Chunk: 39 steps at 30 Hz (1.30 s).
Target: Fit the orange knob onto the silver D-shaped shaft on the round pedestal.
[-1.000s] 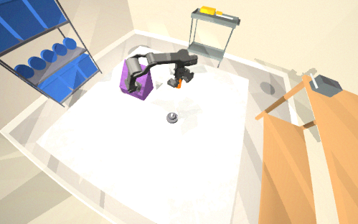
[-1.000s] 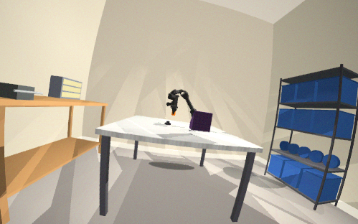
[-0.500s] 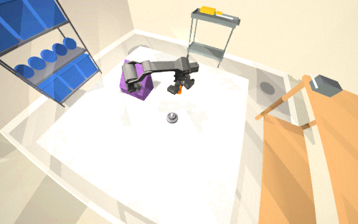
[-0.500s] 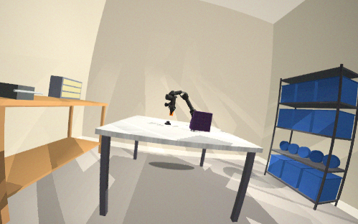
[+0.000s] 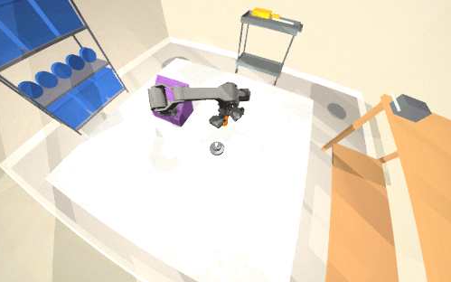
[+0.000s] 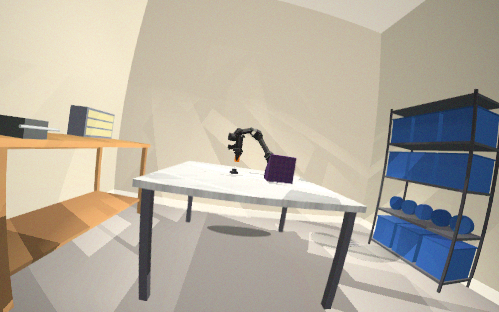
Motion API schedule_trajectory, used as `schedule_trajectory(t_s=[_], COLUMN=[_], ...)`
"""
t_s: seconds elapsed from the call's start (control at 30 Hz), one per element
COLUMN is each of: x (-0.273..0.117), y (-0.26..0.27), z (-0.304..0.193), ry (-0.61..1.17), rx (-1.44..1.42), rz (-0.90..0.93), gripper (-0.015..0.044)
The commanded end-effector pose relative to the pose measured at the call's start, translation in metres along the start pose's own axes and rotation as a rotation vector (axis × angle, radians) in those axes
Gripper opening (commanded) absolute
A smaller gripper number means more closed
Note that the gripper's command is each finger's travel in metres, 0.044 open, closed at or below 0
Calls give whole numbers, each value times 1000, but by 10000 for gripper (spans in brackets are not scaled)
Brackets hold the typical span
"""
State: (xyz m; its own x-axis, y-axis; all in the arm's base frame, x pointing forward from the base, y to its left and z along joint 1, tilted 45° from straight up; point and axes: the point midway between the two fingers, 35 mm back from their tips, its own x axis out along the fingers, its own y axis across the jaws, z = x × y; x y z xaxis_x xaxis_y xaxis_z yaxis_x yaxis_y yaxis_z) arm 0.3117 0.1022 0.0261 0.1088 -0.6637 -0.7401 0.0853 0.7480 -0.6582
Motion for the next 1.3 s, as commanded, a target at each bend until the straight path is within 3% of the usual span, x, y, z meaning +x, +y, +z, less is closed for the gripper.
schedule_trajectory(t_s=[0.0, 1.0, 1.27], x=[2, 25, 25], y=[-13, -102, -104], z=[5, 27, 27], ry=[-7, -18, -17], rx=[-2, 8, -53], rz=[-1, -40, -42], gripper=[0, 0, 0])
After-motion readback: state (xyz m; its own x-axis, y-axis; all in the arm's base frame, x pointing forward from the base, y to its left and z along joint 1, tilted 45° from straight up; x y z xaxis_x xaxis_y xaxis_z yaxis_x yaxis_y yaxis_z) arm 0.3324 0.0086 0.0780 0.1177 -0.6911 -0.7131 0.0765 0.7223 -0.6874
